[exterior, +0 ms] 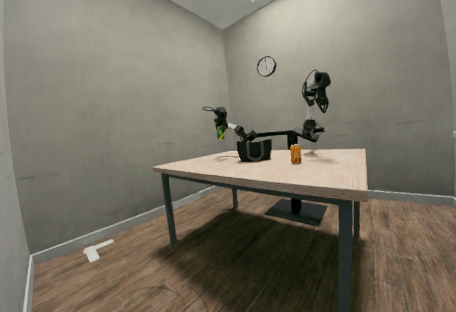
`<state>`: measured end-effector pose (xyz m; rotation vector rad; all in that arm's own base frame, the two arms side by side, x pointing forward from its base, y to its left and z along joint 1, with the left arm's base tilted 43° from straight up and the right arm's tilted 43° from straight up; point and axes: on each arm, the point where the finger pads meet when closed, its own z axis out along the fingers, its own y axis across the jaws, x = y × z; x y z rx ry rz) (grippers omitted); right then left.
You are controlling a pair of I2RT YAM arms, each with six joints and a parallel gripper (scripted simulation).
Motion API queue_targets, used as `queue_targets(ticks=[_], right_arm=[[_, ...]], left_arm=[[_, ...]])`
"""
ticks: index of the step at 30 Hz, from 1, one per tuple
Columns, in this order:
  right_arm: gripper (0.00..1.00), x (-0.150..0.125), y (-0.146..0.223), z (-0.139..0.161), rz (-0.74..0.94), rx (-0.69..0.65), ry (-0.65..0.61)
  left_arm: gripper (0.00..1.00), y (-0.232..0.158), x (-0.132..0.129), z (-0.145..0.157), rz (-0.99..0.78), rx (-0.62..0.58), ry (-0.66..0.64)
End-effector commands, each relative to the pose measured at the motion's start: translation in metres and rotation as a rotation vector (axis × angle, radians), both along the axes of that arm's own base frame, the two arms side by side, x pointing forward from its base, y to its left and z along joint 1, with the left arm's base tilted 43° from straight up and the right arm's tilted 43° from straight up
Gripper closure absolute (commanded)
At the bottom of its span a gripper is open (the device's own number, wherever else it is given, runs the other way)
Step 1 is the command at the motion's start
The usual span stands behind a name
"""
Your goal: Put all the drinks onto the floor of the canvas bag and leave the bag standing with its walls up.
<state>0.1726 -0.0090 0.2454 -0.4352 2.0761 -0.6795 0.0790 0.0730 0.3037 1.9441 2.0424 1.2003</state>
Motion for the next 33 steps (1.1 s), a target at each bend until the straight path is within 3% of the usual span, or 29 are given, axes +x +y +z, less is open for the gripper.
queue_targets(ticks=[1, 26, 30, 33], right_arm=[[0.30, 0.001, -0.002, 0.016, -0.041, 0.033, -0.058], [0.30, 0.001, -0.005, 0.019, -0.056, 0.072, -0.084], [0.30, 0.001, -0.005, 0.004, -0.055, 0.030, -0.058], [0.30, 0.001, -0.004, 0.017, -0.051, 0.083, -0.077]], left_arm=[[0.14, -0.003, -0.004, 0.005, 0.003, 0.007, -0.016], [0.14, -0.003, -0.004, 0.005, 0.003, 0.007, -0.016], [0.14, -0.003, -0.004, 0.005, 0.003, 0.007, -0.016], [0.14, -0.003, -0.004, 0.005, 0.003, 0.007, -0.016]])
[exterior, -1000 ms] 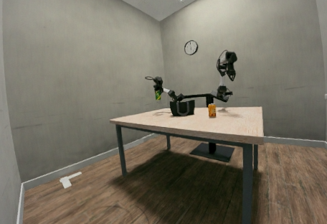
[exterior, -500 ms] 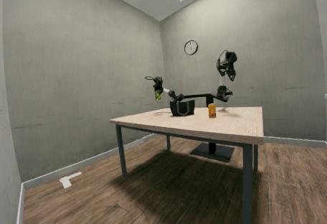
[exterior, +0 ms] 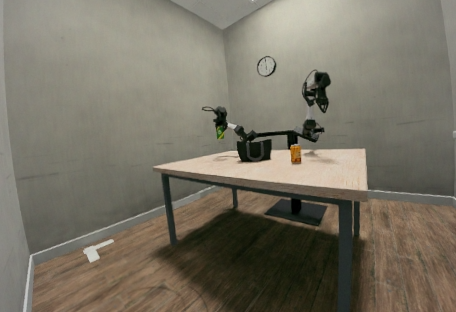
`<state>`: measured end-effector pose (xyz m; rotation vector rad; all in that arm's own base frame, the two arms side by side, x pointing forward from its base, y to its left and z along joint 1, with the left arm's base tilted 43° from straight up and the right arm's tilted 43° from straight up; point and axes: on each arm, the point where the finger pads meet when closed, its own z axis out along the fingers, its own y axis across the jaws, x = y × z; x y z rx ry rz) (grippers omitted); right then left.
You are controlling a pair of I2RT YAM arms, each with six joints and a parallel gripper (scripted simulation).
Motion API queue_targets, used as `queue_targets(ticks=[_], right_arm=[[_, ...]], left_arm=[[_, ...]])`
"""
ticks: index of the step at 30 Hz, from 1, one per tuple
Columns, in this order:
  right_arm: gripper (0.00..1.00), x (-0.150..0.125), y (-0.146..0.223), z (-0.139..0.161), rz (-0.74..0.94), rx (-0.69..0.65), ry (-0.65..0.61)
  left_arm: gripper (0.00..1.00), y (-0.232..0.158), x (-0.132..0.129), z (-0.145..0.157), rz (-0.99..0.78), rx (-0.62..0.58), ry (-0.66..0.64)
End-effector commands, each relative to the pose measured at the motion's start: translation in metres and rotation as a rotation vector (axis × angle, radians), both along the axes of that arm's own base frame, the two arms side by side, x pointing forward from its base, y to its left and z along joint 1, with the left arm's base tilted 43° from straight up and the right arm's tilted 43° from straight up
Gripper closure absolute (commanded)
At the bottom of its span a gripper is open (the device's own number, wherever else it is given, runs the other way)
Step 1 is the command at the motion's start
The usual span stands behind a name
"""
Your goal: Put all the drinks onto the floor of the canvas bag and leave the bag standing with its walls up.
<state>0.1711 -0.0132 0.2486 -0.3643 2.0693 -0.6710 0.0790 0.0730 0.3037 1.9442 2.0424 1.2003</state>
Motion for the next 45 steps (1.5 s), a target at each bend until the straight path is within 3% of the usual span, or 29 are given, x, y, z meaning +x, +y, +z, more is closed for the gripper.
queue_targets(ticks=[1, 6, 7, 9, 12, 23, 24, 28, 29, 45], right_arm=[[0.30, 0.003, 0.000, 0.014, -0.012, 0.050, -0.048], [0.30, 0.004, 0.004, 0.013, 0.006, 0.079, -0.035], [0.30, -0.005, 0.075, 0.067, 0.217, 0.088, -0.259], [0.30, -0.007, 0.097, 0.078, 0.320, 0.081, -0.319], [0.30, -0.007, 0.097, 0.074, 0.419, 0.107, -0.482], [0.30, -0.006, 0.094, 0.083, 0.396, 0.139, -0.488], [0.30, -0.005, 0.094, 0.063, 0.393, 0.108, -0.442], [0.30, -0.003, 0.092, 0.059, 0.363, 0.155, -0.384], [0.30, -0.001, 0.090, 0.068, 0.354, 0.093, -0.426], [0.30, -0.002, 0.092, 0.069, 0.354, 0.109, -0.429]], left_arm=[[0.14, -0.003, -0.004, 0.005, 0.003, 0.007, -0.016], [0.14, -0.003, -0.004, 0.005, 0.003, 0.007, -0.016], [0.14, -0.003, -0.004, 0.005, 0.003, 0.007, -0.016], [0.14, -0.003, -0.004, 0.005, 0.003, 0.007, -0.016], [0.14, -0.003, -0.004, 0.005, 0.003, 0.007, -0.016], [0.14, -0.003, -0.004, 0.005, 0.003, 0.007, -0.016], [0.14, -0.003, -0.004, 0.005, 0.003, 0.007, -0.016], [0.14, -0.003, -0.004, 0.005, 0.003, 0.007, -0.016], [0.14, -0.003, -0.004, 0.005, 0.003, 0.007, -0.016], [0.14, -0.003, -0.004, 0.005, 0.003, 0.007, -0.016]])
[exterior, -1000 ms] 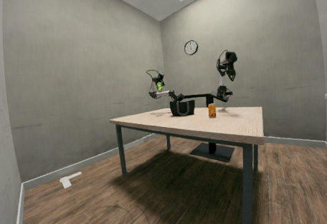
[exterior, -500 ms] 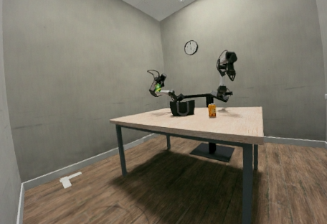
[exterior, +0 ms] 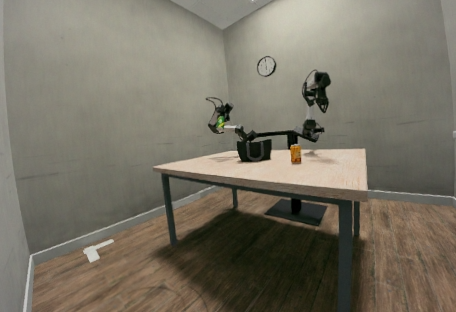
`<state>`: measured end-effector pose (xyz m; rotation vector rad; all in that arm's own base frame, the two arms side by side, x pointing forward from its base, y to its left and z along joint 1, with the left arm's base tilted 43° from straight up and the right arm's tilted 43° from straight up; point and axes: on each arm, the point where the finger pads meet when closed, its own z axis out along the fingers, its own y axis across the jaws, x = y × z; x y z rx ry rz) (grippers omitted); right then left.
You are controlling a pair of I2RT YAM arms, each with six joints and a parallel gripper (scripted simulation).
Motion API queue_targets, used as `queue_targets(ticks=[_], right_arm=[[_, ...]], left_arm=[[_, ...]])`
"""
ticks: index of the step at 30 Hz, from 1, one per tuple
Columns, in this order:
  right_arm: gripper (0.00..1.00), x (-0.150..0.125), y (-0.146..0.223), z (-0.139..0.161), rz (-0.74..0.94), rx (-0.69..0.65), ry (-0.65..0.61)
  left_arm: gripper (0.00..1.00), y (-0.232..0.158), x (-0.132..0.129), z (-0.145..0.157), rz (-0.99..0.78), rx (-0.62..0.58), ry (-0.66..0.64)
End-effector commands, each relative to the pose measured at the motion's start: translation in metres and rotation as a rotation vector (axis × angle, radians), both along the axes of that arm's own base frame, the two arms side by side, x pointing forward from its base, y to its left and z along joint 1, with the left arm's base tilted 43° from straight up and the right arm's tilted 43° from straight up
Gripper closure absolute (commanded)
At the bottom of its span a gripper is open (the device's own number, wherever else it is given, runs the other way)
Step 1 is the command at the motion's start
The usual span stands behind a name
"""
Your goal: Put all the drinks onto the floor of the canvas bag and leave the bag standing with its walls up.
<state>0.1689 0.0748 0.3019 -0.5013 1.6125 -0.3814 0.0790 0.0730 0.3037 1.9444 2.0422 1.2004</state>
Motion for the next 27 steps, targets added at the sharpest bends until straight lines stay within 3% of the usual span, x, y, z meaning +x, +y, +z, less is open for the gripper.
queue_targets(ticks=[1, 2, 3, 4, 5, 6, 8, 9, 10, 11, 12, 13, 14, 15, 16, 17, 18, 19, 20, 21, 22, 23, 25, 26, 27], right_arm=[[0.30, 0.001, 0.010, 0.008, -0.040, 0.172, -0.010], [0.30, 0.001, 0.006, -0.012, -0.021, -0.093, 0.011], [0.30, 0.001, 0.013, 0.004, -0.045, 0.181, -0.006], [0.30, 0.002, 0.008, -0.020, -0.031, -0.115, 0.043], [0.30, 0.002, 0.016, -0.002, -0.057, 0.181, 0.007], [0.30, 0.003, 0.011, -0.014, -0.048, -0.034, 0.005], [0.30, 0.003, 0.011, -0.014, -0.048, -0.034, 0.005], [0.30, 0.003, 0.020, -0.007, -0.072, 0.181, 0.017], [0.30, 0.003, 0.012, -0.032, -0.063, -0.099, 0.083], [0.30, 0.003, 0.023, -0.012, -0.087, 0.188, 0.037], [0.30, 0.003, 0.014, -0.039, -0.079, -0.107, 0.101], [0.30, 0.004, 0.025, -0.019, -0.103, 0.184, 0.053], [0.30, 0.004, 0.017, -0.045, -0.095, -0.108, 0.118], [0.30, 0.005, 0.028, -0.026, -0.120, 0.182, 0.068], [0.30, 0.004, 0.019, -0.051, -0.111, -0.107, 0.134], [0.30, 0.005, 0.031, -0.032, -0.138, 0.180, 0.083], [0.30, 0.005, 0.021, -0.055, -0.129, -0.100, 0.148], [0.30, 0.006, 0.034, -0.039, -0.157, 0.178, 0.098], [0.30, 0.005, 0.023, -0.061, -0.146, -0.105, 0.162], [0.30, 0.007, 0.037, -0.045, -0.177, 0.176, 0.114], [0.30, 0.006, 0.027, -0.061, -0.160, -0.079, 0.174], [0.30, 0.007, 0.036, -0.046, -0.163, 0.046, 0.123], [0.30, 0.007, 0.036, -0.046, -0.163, 0.046, 0.123], [0.30, 0.006, 0.027, -0.064, -0.172, -0.083, 0.185], [0.30, 0.008, 0.040, -0.059, -0.221, 0.169, 0.156]], left_arm=[[0.14, -0.003, -0.004, 0.005, 0.003, 0.007, -0.016], [0.14, -0.003, -0.004, 0.005, 0.003, 0.007, -0.016], [0.14, -0.003, -0.004, 0.005, 0.003, 0.007, -0.016], [0.14, -0.003, -0.004, 0.005, 0.003, 0.007, -0.016], [0.14, -0.003, -0.004, 0.005, 0.003, 0.007, -0.016], [0.14, -0.003, -0.004, 0.005, 0.003, 0.007, -0.016], [0.14, -0.003, -0.004, 0.005, 0.003, 0.007, -0.016], [0.14, -0.003, -0.004, 0.005, 0.003, 0.007, -0.016], [0.14, -0.003, -0.004, 0.005, 0.003, 0.007, -0.016], [0.14, -0.003, -0.004, 0.005, 0.003, 0.007, -0.016], [0.14, -0.003, -0.004, 0.005, 0.003, 0.007, -0.016], [0.14, -0.003, -0.004, 0.005, 0.003, 0.007, -0.016], [0.14, -0.003, -0.004, 0.005, 0.003, 0.007, -0.016], [0.14, -0.003, -0.004, 0.005, 0.003, 0.007, -0.016], [0.14, -0.003, -0.004, 0.005, 0.003, 0.007, -0.016], [0.14, -0.003, -0.004, 0.005, 0.003, 0.007, -0.016], [0.14, -0.003, -0.004, 0.005, 0.003, 0.007, -0.016], [0.14, -0.003, -0.004, 0.005, 0.003, 0.007, -0.016], [0.14, -0.003, -0.004, 0.005, 0.003, 0.007, -0.016], [0.14, -0.003, -0.004, 0.005, 0.003, 0.007, -0.016], [0.14, -0.003, -0.004, 0.005, 0.003, 0.007, -0.016], [0.14, -0.003, -0.004, 0.005, 0.003, 0.007, -0.016], [0.14, -0.003, -0.004, 0.005, 0.003, 0.007, -0.016], [0.14, -0.003, -0.004, 0.005, 0.003, 0.007, -0.016], [0.14, -0.003, -0.004, 0.005, 0.003, 0.007, -0.016]])
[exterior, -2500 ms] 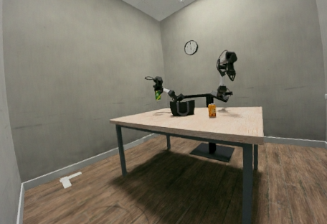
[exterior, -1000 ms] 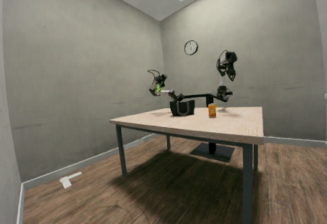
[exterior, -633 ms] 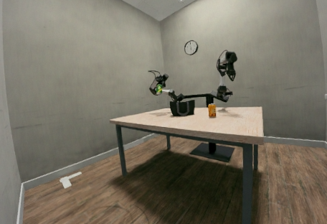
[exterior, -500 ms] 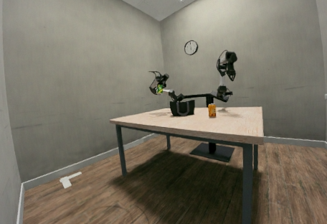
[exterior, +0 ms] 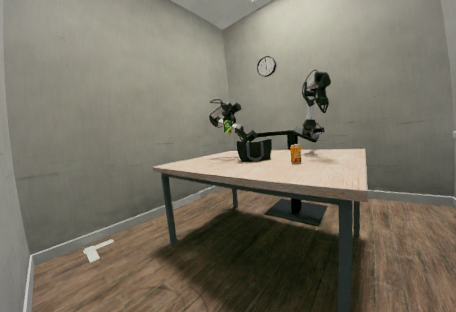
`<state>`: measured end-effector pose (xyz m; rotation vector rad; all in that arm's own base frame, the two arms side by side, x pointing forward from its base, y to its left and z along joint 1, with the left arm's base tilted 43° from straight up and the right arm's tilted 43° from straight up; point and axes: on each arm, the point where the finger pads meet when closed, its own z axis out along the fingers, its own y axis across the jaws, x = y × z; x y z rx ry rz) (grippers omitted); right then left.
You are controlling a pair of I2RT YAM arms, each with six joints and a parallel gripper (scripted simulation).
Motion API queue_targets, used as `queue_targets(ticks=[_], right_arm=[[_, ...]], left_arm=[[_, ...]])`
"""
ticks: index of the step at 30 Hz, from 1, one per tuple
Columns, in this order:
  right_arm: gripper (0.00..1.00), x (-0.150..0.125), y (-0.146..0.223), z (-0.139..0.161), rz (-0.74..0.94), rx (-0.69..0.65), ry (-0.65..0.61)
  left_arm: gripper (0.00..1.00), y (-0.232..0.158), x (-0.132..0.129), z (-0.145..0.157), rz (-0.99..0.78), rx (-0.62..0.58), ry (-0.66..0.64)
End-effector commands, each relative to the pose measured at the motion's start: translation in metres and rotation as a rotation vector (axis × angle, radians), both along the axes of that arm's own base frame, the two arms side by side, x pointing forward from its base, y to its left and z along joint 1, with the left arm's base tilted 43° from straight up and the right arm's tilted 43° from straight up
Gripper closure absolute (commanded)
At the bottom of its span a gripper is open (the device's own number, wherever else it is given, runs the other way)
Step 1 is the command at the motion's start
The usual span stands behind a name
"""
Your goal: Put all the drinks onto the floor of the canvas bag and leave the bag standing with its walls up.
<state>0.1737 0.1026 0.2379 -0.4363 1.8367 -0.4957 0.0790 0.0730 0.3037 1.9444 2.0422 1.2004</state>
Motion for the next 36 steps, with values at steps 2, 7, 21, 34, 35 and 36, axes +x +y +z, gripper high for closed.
queue_targets(ticks=[2, 7, 21, 34, 35, 36], right_arm=[[0.30, 0.002, 0.012, 0.000, -0.061, 0.106, -0.017], [0.30, 0.004, 0.015, -0.022, -0.075, 0.041, 0.040], [0.30, 0.008, 0.033, -0.050, -0.144, 0.053, 0.146], [0.30, 0.008, 0.041, -0.058, -0.158, 0.042, 0.167], [0.30, 0.008, 0.041, -0.057, -0.158, 0.044, 0.167], [0.30, 0.008, 0.041, -0.057, -0.157, 0.045, 0.167]], left_arm=[[0.14, -0.003, -0.004, 0.005, 0.003, 0.007, -0.016], [0.14, -0.003, -0.004, 0.005, 0.003, 0.007, -0.016], [0.14, -0.003, -0.004, 0.005, 0.003, 0.007, -0.016], [0.14, -0.003, -0.004, 0.005, 0.003, 0.007, -0.016], [0.14, -0.003, -0.004, 0.005, 0.003, 0.007, -0.016], [0.14, -0.003, -0.004, 0.005, 0.003, 0.007, -0.016]])
